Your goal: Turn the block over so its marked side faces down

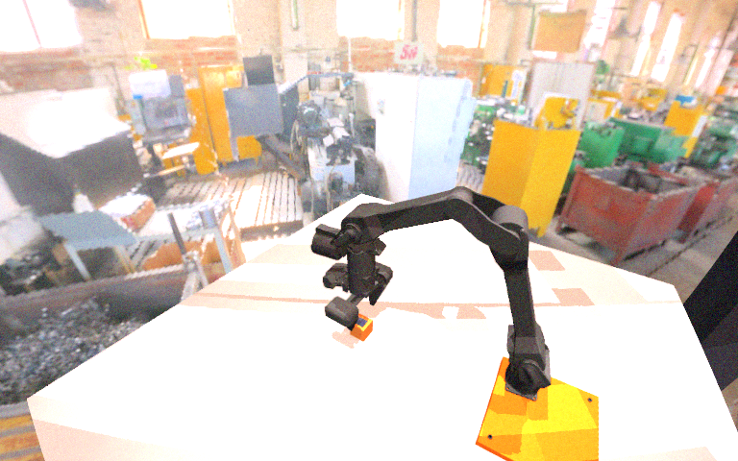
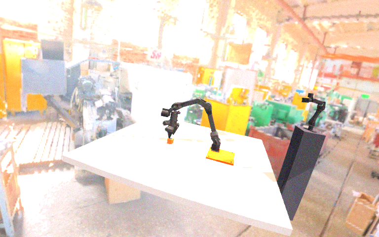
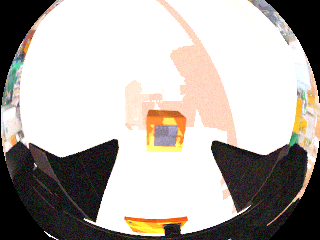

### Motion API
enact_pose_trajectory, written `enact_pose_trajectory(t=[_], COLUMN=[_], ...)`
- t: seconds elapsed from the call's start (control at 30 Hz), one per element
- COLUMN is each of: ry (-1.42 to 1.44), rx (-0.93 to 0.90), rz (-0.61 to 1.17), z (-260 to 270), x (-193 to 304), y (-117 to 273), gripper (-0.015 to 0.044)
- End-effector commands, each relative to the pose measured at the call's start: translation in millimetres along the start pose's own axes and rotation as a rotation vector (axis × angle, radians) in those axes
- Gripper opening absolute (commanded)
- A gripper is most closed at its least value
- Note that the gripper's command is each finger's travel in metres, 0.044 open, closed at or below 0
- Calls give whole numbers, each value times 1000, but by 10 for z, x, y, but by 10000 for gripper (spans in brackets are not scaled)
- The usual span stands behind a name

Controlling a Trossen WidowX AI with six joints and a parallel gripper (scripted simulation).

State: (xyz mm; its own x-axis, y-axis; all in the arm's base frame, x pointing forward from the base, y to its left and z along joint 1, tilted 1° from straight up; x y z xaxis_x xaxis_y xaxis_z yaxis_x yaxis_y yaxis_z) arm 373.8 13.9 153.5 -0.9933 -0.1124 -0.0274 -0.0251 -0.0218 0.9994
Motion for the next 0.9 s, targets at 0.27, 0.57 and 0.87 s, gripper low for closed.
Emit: enact_pose_trajectory(t=[0.27,0.57,0.87], ry=[-5,-5,-5], rx=[-4,-4,-4], rz=[0,0,0], z=[1,2,2], x=[-6,-3,-1], y=[-191,-338,-362], gripper=[440,440,282])
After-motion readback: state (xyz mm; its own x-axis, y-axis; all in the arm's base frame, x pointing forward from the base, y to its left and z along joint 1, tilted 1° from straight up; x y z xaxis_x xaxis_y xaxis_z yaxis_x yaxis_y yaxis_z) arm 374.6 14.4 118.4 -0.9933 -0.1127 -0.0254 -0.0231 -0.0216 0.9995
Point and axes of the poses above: the point midway between the two fingers, 35 mm back from their tips, its own y axis back along the fingers, its own z axis across the jaws, x = y × z, the point moved 7 cm from there along y, back along the fingers, and after that the axes turned 12 degrees about y, right-handed, at the moved point
